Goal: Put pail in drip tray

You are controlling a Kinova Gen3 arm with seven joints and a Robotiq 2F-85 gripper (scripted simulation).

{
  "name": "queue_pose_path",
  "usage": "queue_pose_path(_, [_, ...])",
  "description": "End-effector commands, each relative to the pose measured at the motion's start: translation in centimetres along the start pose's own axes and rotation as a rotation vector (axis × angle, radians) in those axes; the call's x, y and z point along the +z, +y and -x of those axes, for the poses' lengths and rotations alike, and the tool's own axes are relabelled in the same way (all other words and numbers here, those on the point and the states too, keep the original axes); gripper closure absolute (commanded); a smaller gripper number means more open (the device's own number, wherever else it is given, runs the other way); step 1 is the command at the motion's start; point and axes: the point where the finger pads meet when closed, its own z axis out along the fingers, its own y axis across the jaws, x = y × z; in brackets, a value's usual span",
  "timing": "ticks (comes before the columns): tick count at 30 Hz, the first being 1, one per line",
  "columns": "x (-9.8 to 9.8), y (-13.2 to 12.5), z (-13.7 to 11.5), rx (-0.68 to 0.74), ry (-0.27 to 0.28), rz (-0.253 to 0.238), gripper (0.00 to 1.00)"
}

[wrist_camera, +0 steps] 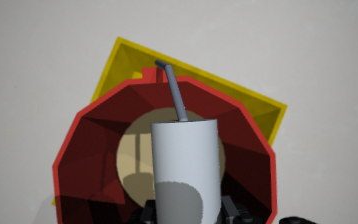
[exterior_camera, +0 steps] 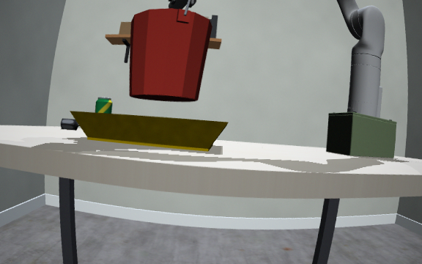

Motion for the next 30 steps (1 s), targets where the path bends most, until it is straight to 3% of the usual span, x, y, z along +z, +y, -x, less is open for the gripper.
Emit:
queue_pose_path(1, [-0.3,-0.5,0.4,0.008,-0.005,-0.017,0.9])
queue_pose_path(30, [1.2,-0.4,0.4,0.009,-0.005,-0.01,0.9])
